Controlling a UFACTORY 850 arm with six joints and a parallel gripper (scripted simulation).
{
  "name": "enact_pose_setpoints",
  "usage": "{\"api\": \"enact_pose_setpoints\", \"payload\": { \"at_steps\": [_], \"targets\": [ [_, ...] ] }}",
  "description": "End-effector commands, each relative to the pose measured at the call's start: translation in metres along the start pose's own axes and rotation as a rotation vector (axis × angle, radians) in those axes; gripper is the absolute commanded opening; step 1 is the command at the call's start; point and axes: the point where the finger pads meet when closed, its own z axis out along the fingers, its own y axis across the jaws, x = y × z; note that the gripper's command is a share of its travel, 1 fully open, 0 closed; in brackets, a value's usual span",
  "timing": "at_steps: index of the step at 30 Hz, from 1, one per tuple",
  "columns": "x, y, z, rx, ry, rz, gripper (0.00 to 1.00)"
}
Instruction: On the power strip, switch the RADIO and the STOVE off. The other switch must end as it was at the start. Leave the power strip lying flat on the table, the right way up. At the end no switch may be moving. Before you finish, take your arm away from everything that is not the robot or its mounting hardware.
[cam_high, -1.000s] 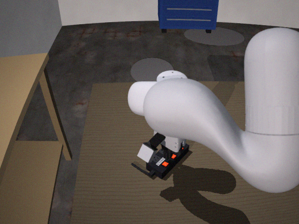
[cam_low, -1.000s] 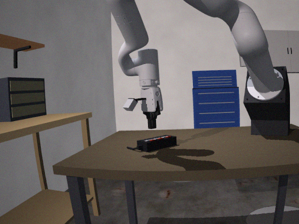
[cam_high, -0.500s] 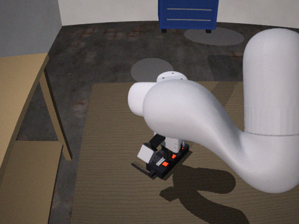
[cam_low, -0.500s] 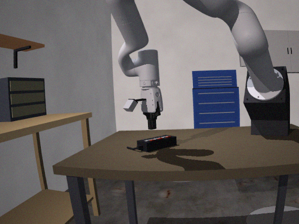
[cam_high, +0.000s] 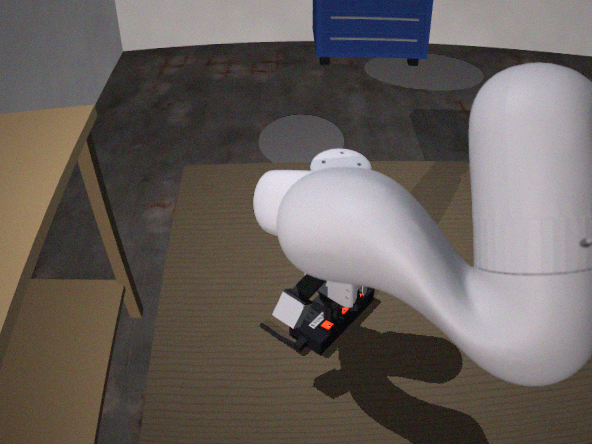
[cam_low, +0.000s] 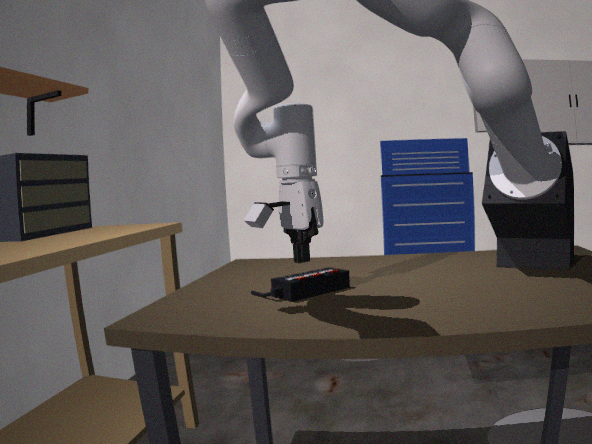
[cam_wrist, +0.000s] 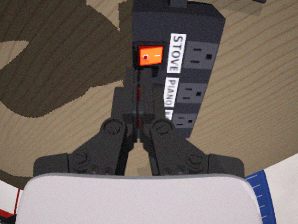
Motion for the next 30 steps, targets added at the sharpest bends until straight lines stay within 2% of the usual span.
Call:
{"api": "enact_pose_setpoints", "payload": {
  "at_steps": [1, 19, 30],
  "targets": [
    [0.000, 0.000, 0.004, -0.001, 0.001, 0.000, 0.00],
    [0.000, 0.000, 0.024, -0.001, 0.001, 0.000, 0.00],
    [0.000, 0.000, 0.028, -0.001, 0.001, 0.000, 0.00]
  ]
}}
